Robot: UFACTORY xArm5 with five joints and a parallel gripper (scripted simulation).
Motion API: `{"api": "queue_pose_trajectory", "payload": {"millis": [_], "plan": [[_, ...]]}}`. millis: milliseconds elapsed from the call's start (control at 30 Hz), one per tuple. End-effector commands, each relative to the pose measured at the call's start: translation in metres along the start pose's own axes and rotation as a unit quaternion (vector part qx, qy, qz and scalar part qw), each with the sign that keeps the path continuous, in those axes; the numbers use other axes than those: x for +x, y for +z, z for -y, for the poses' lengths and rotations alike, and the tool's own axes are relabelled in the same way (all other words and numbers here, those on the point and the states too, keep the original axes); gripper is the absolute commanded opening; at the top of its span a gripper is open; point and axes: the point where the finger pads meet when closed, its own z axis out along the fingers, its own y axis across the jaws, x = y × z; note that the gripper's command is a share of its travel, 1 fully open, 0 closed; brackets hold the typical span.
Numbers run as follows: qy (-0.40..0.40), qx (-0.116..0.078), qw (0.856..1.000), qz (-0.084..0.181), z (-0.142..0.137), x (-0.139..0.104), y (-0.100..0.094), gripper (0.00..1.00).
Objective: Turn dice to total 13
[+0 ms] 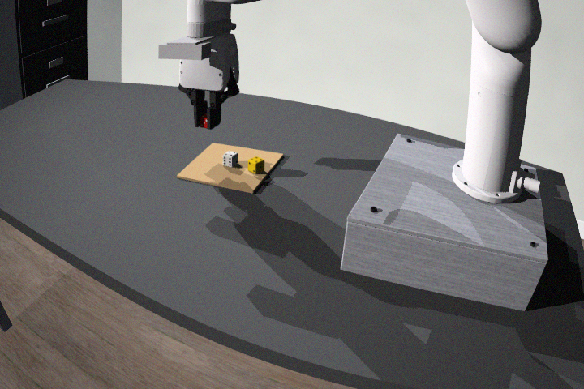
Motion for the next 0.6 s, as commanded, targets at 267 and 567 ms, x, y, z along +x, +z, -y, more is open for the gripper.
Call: {"api": "queue_pose_trajectory", "payload": {"millis": [267,567], "plan": [[0.000,-0.004,1.000,0.000,-0.005,0.000,0.046,0.15],[0.000,-0.004,1.000,0.000,-0.005,0.001,0.057,0.15]]}}
